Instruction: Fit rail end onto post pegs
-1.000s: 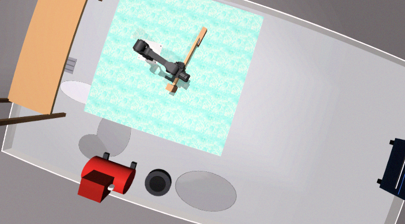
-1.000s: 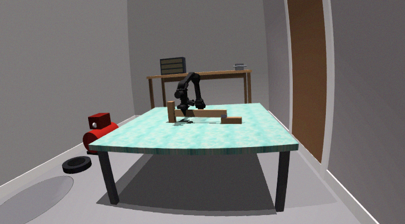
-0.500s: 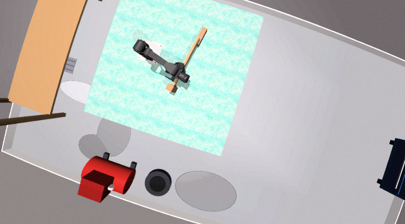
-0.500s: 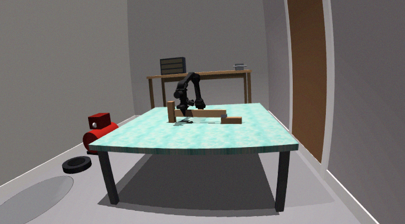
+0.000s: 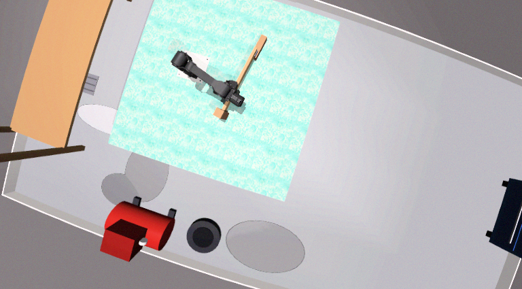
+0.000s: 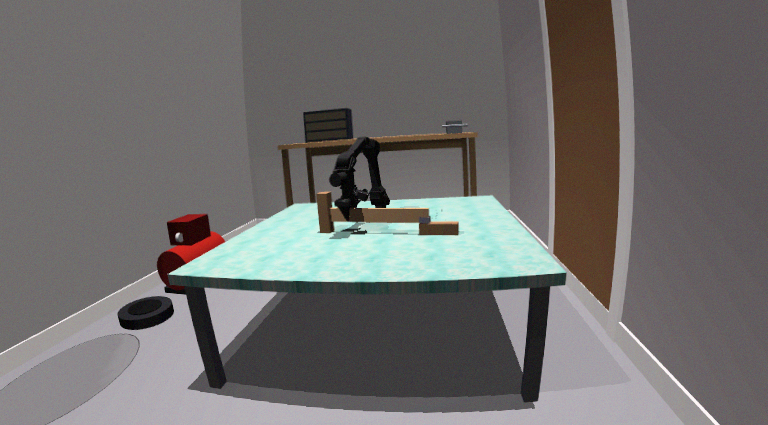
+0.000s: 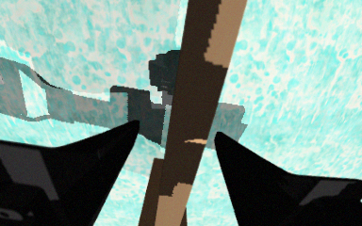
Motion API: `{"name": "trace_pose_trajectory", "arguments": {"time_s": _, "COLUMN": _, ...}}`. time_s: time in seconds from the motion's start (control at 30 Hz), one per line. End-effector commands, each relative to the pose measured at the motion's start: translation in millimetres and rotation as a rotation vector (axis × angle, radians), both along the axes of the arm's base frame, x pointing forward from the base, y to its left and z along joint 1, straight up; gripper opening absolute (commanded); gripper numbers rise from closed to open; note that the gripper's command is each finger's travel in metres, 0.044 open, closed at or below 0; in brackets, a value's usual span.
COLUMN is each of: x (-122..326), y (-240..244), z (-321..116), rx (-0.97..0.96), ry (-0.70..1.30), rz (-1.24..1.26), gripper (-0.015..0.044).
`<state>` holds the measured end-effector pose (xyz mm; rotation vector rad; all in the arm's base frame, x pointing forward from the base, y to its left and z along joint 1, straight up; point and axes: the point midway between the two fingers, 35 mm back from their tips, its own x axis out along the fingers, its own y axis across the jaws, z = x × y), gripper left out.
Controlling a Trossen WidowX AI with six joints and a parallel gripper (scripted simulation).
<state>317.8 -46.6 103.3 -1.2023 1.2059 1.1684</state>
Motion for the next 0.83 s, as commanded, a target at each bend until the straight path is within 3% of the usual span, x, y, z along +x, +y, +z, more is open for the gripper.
{"name": "trace_pose_trajectory", "arguments": {"time_s": 0.0, "x": 0.1, "y": 0.0, "z": 0.0, "rx": 0.0, "ry": 0.0, "rz": -0.001, "gripper": 0.042}}
{"name": "trace_pose_trajectory", "arguments": {"time_s": 0.03, "x": 0.1, "y": 0.0, "z": 0.0, "rx": 0.0, "ry": 0.0, "rz": -0.001, "gripper": 0.044}}
{"name": "trace_pose_trajectory", "arguments": {"time_s": 0.33, "x": 0.2, "y": 30.3, "z": 29.9, "rx": 0.002, "ry": 0.0, "rz": 0.001, "gripper": 0.044}}
{"name": "trace_pose_trajectory", "arguments": {"time_s": 0.8, "x": 0.2, "y": 30.3, "z": 29.9, "rx": 0.002, "ry": 0.0, "rz": 0.001, "gripper": 0.044}}
